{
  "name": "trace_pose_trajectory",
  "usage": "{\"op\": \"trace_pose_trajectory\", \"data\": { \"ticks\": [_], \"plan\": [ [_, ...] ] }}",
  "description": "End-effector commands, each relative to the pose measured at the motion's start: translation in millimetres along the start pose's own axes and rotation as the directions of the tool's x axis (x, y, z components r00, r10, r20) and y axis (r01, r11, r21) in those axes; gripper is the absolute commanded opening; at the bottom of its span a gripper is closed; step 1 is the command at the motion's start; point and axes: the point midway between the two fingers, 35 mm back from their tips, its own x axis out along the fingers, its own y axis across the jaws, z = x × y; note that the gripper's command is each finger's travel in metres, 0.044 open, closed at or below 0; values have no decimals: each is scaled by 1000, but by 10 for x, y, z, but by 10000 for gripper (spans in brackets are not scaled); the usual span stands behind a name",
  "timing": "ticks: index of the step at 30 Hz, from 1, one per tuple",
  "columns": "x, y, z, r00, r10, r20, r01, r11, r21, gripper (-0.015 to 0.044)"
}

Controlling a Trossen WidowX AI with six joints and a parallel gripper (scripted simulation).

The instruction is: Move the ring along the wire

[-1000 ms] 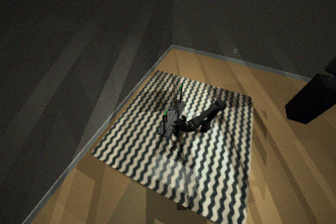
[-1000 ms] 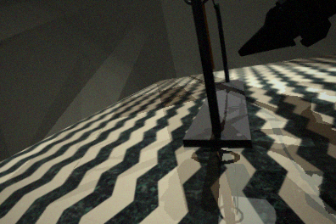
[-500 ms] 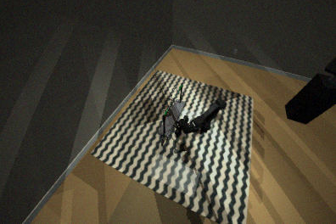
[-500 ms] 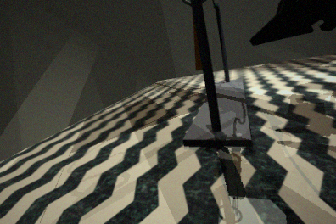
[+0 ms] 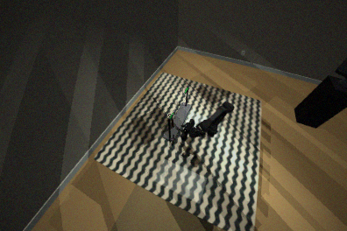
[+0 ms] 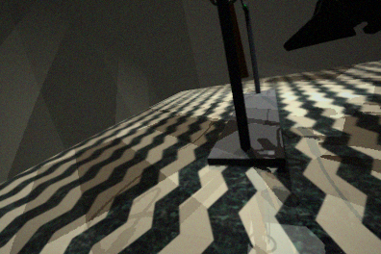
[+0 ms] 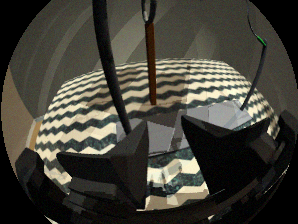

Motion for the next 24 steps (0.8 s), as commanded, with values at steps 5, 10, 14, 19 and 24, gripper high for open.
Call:
{"op": "trace_pose_trajectory", "data": {
  "ticks": [5,10,14,19,24],
  "plan": [
    [-5,-8,12,1000,-3,5,3,1000,8,160],
    [-161,7,-11,1000,-1,-6,1,1000,1,239],
    [-433,-17,17,1000,3,7,-3,1000,-2,344],
    [-433,-17,17,1000,3,7,-3,1000,-2,440],
    [-433,-17,17,1000,3,7,-3,1000,-2,440]
  ]
}}
